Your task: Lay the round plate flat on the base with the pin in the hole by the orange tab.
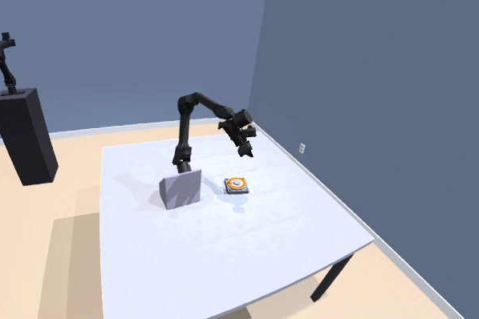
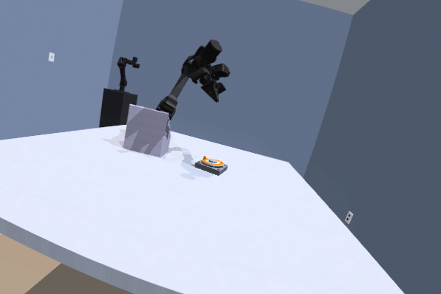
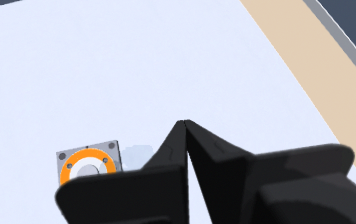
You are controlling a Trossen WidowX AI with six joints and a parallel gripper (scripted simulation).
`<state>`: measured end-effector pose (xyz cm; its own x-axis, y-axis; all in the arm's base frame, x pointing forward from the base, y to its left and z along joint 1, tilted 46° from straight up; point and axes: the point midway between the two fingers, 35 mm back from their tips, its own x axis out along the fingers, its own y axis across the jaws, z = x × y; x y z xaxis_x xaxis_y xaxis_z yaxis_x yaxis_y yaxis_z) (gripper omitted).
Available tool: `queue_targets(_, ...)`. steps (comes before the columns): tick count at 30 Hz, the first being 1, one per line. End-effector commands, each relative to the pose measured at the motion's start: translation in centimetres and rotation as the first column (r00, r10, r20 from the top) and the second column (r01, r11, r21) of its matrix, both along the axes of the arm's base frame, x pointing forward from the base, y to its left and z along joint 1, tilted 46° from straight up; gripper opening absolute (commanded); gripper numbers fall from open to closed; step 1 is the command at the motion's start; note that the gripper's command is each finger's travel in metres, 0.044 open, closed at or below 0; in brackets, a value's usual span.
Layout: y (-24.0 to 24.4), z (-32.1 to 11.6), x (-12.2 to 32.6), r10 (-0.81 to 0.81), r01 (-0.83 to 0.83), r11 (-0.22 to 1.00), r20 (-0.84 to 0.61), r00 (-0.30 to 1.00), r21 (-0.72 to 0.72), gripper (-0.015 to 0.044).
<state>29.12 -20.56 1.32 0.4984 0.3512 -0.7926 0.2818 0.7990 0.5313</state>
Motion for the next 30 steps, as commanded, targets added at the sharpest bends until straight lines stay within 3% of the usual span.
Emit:
queue_targets(1,7.1,-1.9,1.0,0.183,-0.177,0.979,-0.055,0.981,0.098,0.0000)
queue_targets(6,13.3,-3.2,0.6,0.346,-0.324,0.928,-0.105,0.932,0.181,0.0000)
queue_targets(11,22.1,-4.7,-2.3,0.579,-0.513,0.800,-0.177,0.796,0.311,0.0000)
queue_targets(16,24.6,-5.2,-3.9,0.647,-0.562,0.748,-0.200,0.736,0.353,0.0000)
queue_targets(30,27.1,-8.3,-4.3,0.646,-0.561,0.748,-0.199,0.737,0.353,0.0000)
